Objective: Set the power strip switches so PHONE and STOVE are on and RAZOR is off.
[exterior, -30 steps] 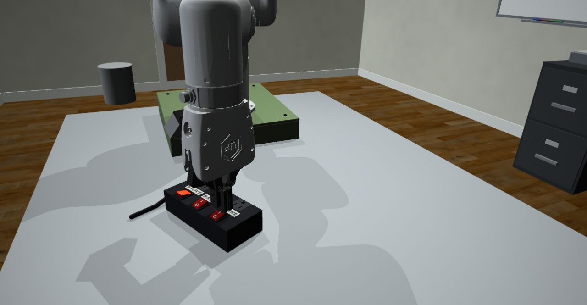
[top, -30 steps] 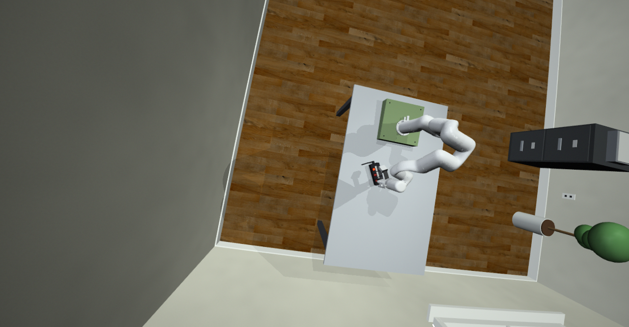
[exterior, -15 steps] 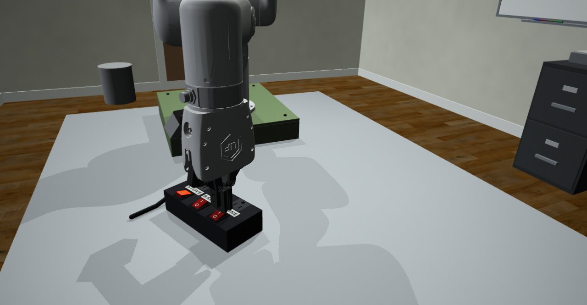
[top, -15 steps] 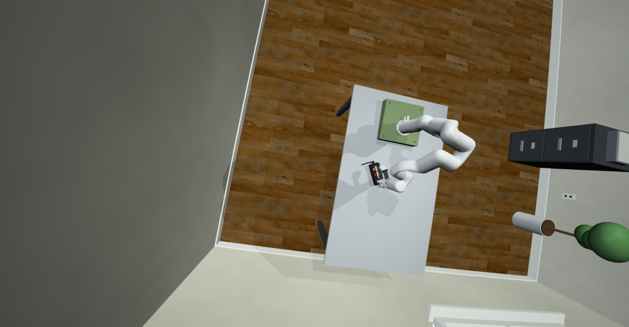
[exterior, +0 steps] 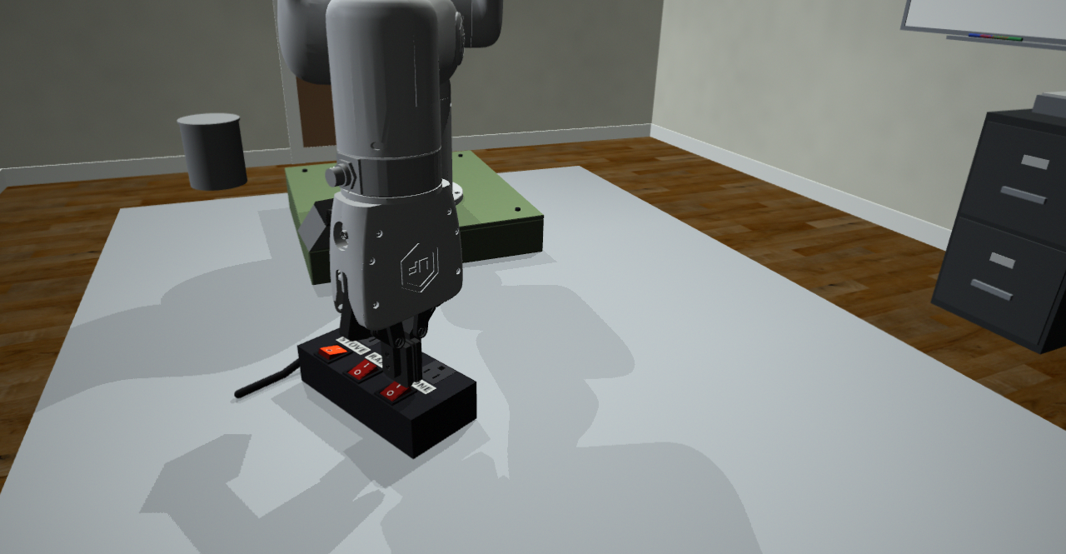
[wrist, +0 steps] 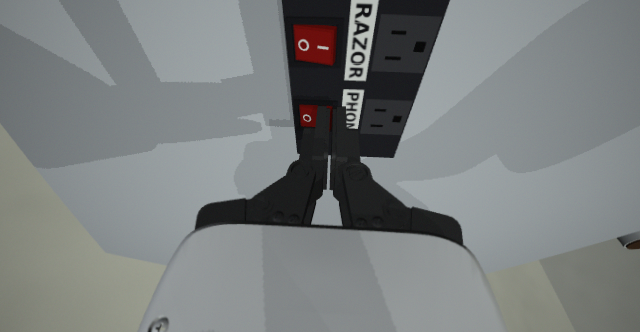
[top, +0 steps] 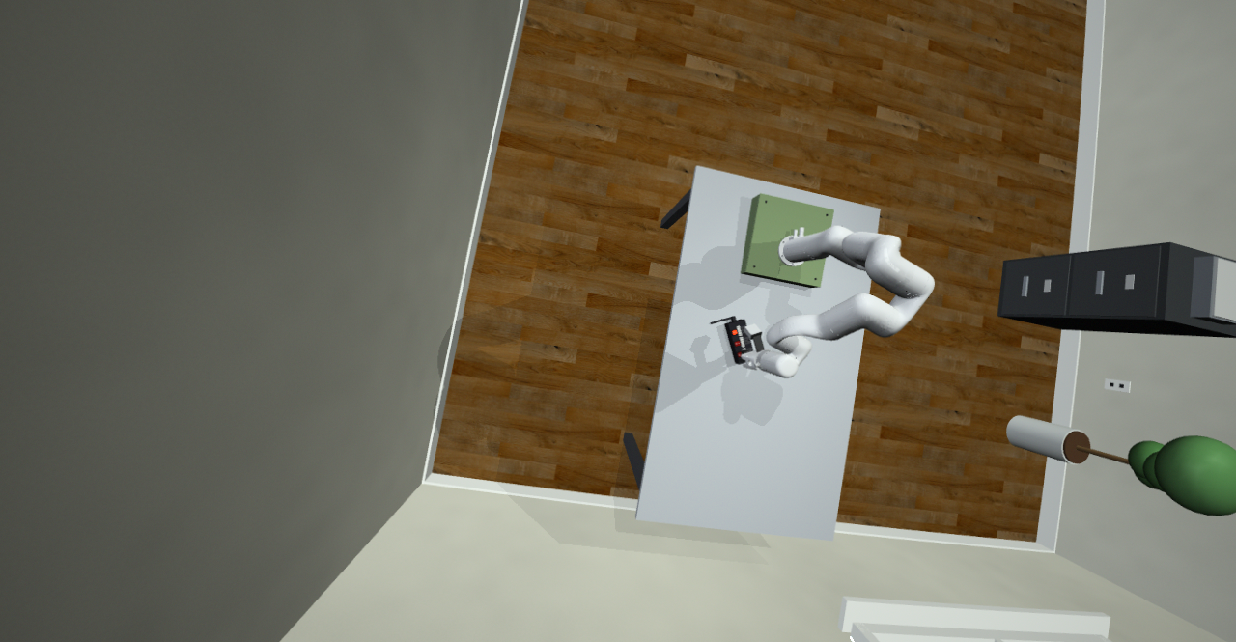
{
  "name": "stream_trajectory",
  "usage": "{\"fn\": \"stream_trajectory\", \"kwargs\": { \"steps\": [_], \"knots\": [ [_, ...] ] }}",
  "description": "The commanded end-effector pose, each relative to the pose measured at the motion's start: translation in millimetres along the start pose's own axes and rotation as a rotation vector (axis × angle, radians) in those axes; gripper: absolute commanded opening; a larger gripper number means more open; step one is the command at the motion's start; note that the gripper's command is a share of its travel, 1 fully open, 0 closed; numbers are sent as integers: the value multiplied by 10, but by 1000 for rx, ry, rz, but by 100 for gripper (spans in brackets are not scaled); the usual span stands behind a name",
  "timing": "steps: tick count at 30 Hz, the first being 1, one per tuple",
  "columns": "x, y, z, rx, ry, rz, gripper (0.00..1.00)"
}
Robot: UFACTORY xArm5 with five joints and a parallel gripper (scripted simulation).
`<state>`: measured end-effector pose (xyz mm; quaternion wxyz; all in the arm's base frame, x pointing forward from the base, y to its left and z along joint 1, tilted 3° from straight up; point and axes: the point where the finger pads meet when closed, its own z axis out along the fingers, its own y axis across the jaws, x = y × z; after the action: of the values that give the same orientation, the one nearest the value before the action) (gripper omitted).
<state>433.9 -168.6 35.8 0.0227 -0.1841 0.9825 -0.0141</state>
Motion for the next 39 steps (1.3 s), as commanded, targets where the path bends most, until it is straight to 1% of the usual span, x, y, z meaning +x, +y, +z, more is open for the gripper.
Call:
{"fn": "stream_trajectory", "kwargs": {
  "steps": [1,39],
  "knots": [
    [-10,-9,-12,2,-3,0,0],
    [-10,-9,9,2,-3,0,0]
  ]
}}
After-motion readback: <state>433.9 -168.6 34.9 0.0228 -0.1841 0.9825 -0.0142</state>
